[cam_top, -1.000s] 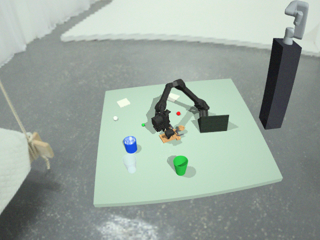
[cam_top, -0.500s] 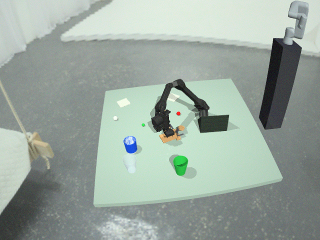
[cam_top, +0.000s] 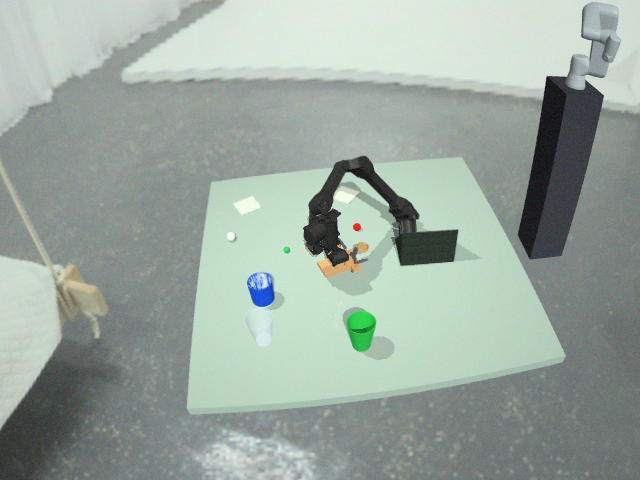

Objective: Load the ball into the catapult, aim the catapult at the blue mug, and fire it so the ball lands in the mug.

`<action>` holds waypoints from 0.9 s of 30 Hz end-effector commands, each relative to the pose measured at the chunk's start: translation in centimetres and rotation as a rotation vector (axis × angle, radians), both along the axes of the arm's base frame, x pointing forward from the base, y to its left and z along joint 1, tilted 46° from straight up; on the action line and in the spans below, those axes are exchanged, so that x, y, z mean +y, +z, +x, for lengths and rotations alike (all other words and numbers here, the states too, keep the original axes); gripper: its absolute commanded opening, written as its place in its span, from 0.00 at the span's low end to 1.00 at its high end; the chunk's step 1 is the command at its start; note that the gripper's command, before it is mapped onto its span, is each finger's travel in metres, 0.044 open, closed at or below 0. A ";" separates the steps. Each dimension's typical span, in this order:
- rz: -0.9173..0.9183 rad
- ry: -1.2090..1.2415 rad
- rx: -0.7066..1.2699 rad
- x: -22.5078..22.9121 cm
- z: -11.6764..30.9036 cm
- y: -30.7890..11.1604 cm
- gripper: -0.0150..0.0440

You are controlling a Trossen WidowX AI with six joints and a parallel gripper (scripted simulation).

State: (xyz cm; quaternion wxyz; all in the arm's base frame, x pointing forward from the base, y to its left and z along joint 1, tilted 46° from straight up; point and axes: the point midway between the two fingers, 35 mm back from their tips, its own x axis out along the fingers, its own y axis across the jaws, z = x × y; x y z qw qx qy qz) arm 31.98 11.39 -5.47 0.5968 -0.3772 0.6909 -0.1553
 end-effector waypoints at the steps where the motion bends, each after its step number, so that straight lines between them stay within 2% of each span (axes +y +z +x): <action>1: 0.003 -0.010 0.002 0.1 0.0 0.2 0.25; 27: 0.000 -0.009 0.004 -3.0 0.0 -2.8 0.25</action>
